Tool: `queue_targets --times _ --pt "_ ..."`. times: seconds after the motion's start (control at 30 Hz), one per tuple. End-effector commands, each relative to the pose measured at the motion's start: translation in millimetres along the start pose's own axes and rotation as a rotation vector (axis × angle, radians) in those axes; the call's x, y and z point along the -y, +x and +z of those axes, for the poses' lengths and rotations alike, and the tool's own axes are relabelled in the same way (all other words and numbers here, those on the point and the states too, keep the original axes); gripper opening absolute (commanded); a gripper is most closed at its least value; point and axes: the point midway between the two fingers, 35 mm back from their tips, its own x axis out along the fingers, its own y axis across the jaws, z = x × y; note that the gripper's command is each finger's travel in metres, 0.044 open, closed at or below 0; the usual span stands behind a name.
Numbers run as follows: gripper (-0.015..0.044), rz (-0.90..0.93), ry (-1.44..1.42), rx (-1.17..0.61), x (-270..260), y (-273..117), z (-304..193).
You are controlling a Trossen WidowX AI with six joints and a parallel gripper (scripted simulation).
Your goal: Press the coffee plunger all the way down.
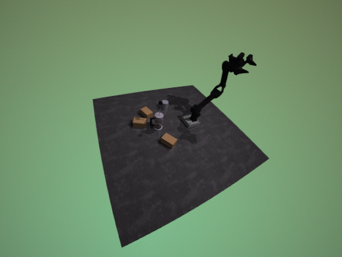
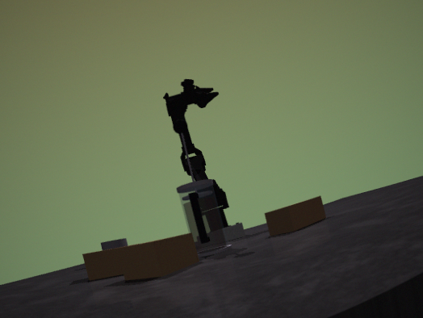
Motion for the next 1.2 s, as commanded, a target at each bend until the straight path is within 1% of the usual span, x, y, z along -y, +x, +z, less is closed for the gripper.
queue_targets --times 0.0,0.03,0.17,0.3,0.4,0.57,0.7,0.87,1.03,1.17 --pt "0.0426 0.006 0.019 0.0 0 0 1" --pt "0.044 0.016 0.055 -0.001 -1 0 4" --pt "0.044 0.107 0.341 0.002 -3 1 28" --pt "0.044 0.235 0.767 -0.003 1 -3 70" --pt "0.044 0.325 0.999 -0.013 5 -7 93" --pt "0.044 0.514 1.519 -0.027 28 -17 153" --pt "0.044 0.694 1.922 -0.043 58 -27 201" --pt "0.044 0.922 2.319 -0.063 103 -39 246" --pt "0.044 1.222 2.676 -0.092 159 -54 285" --pt "0.044 1.517 2.909 -0.125 210 -68 307"
